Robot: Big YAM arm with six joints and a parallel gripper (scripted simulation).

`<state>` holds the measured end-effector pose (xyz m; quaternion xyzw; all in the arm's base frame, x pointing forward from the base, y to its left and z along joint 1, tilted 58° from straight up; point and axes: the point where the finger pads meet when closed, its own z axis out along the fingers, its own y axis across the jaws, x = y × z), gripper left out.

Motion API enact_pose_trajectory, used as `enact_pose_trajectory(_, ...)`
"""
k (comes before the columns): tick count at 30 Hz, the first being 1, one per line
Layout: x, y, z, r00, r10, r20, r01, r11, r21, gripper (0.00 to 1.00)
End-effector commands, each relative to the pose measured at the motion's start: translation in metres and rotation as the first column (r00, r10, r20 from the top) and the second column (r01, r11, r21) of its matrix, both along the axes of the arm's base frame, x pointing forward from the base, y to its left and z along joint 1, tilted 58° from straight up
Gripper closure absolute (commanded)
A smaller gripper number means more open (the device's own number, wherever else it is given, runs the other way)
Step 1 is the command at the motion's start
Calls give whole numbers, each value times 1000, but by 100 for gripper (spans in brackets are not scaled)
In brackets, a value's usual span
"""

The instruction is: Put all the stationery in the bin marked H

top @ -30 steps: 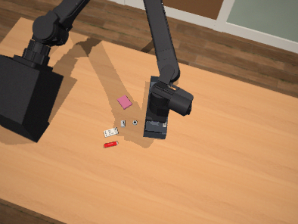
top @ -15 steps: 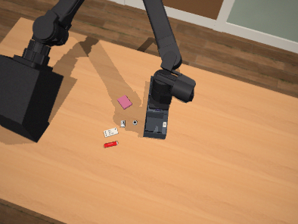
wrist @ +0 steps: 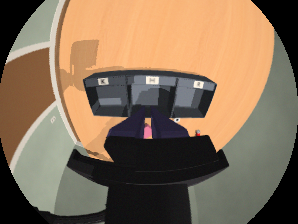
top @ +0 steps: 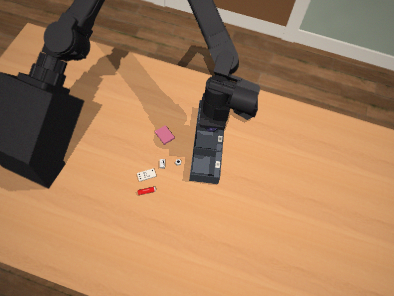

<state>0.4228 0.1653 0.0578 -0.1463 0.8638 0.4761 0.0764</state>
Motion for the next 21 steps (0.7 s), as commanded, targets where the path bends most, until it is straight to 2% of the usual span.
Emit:
enact_pose_trajectory(1, -1, -5, -12, 999, -26, -33, 26, 1000, -1, 91)
enact_pose_trajectory(4, 0, -7, -12, 999, -29, -33, 29, 1000, -1, 91)
enact_pose_trajectory(5, 5, -5, -2, 1000, -19, -6, 19, 1000, 1, 91)
enact_pose_trajectory(21, 7, -6, -1, 1000, -19, -6, 19, 1000, 1, 91)
